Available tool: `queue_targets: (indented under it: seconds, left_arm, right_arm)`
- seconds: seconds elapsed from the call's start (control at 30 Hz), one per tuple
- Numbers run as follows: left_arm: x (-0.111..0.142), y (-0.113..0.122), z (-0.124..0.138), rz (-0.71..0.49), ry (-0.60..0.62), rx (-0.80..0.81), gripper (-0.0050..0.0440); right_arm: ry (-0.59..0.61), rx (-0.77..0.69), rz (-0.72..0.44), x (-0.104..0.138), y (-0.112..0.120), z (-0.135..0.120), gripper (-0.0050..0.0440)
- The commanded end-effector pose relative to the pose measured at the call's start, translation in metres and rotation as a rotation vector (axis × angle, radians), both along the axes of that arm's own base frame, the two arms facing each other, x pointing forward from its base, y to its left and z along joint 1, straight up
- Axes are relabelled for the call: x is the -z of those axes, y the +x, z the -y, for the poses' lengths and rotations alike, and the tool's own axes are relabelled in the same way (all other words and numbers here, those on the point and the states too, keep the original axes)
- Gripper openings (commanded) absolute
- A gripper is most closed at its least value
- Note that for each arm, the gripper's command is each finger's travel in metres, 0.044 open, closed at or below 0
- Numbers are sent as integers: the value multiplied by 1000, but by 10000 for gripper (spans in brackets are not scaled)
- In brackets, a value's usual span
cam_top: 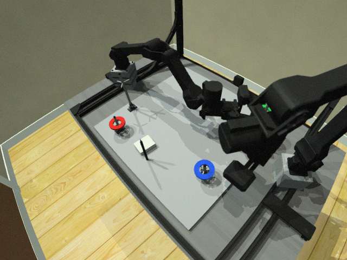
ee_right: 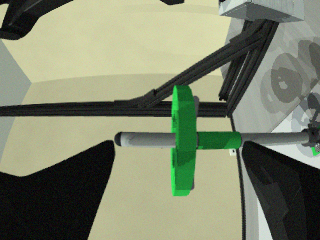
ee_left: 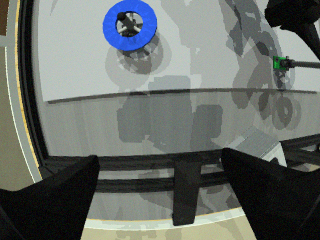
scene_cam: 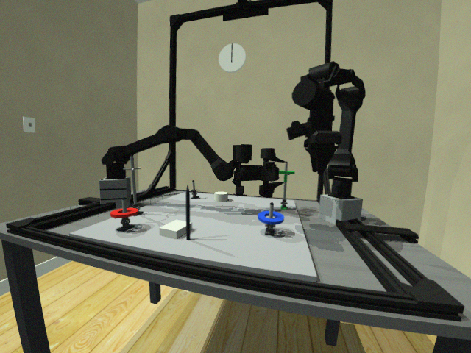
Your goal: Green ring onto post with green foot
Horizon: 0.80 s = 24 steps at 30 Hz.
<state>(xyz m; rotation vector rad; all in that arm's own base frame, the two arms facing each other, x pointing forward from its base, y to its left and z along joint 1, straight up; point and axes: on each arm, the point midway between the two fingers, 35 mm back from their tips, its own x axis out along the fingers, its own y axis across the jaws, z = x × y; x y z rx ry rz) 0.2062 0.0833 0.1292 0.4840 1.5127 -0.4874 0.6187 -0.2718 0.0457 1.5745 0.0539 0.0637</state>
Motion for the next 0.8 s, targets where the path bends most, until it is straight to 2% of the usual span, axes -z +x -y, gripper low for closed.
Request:
queue_targets:
  seconds: [0.0,0.33,0.5,0.77]
  left_arm:
    - [0,0,-1,-2,3,-6,400]
    - [0,0,-1,-2,3,-6,400]
    - [0,0,-1,-2,3,-6,400]
    - [0,0,-1,-2,3,-6,400]
  right_arm:
    - [0,0,0,0,0,0,400]
    - [0,0,0,0,-1,0,400]
    - [2,-3,-1,0,-29,2,400]
    - [3,-4,-1,0,-31,2,400]
